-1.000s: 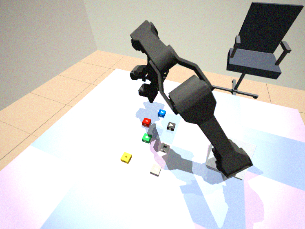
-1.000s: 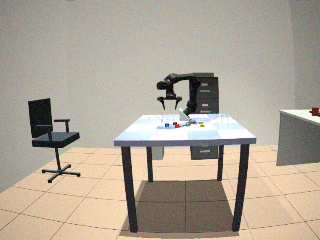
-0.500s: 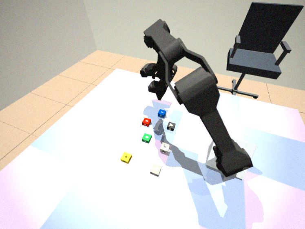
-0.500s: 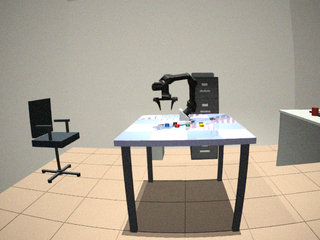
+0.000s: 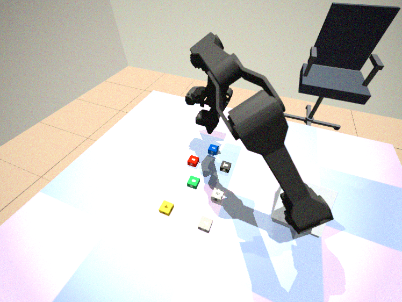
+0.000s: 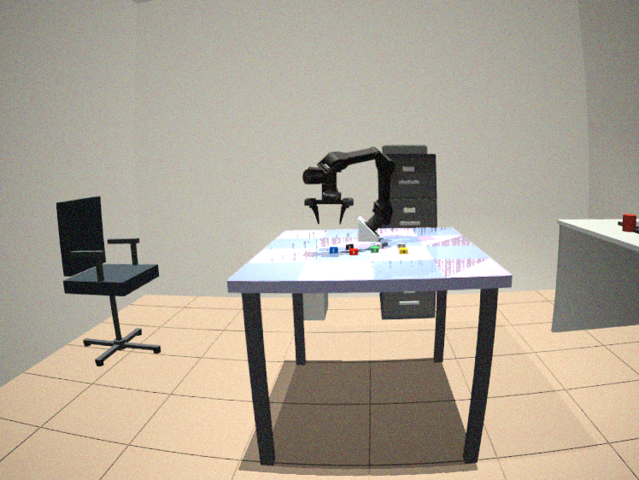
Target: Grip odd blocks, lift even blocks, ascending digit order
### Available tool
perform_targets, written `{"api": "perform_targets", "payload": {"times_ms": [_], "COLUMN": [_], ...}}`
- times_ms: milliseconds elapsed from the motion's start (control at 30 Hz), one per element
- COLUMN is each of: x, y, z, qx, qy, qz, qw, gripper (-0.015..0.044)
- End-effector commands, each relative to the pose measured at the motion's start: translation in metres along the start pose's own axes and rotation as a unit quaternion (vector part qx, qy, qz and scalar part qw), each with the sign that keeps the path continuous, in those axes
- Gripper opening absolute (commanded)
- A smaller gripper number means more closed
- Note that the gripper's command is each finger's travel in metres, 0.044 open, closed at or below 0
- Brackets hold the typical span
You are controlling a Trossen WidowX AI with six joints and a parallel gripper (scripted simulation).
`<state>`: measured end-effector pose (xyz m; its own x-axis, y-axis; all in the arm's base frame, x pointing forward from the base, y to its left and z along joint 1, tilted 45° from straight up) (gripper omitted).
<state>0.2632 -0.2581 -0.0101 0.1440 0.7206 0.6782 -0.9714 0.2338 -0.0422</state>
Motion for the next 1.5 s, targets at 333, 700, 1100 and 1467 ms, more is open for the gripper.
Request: {"api": "perform_targets", "payload": {"times_ms": [333,700,1100,1467], "x": [0.008,0.008,0.009,0.009], "y": [0.004,0.004,0.005,0.005], "z": [-0.071,-0.088,-0.103,-0.103], "qx": [0.011,0.011,0.011,0.011], "qy": [-0.012,-0.012,-0.013,-0.013], "qz": [-0.001,-0.001,-0.001,-0.001], "qw": [1.0,1.0,1.0,1.0], "gripper": [0.04,0.04,0.0374,0.012]}}
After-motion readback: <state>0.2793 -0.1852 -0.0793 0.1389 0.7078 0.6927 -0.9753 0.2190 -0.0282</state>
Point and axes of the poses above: the point midway between the two fingers, 35 mm back from their tips, its own z axis back along the fingers, its own x axis across the jaws, y = z × x, the point moved 3 cm from there along z, back along the fingers, and after that the axes turned 2 degrees about -z, right-handed, at the moved point
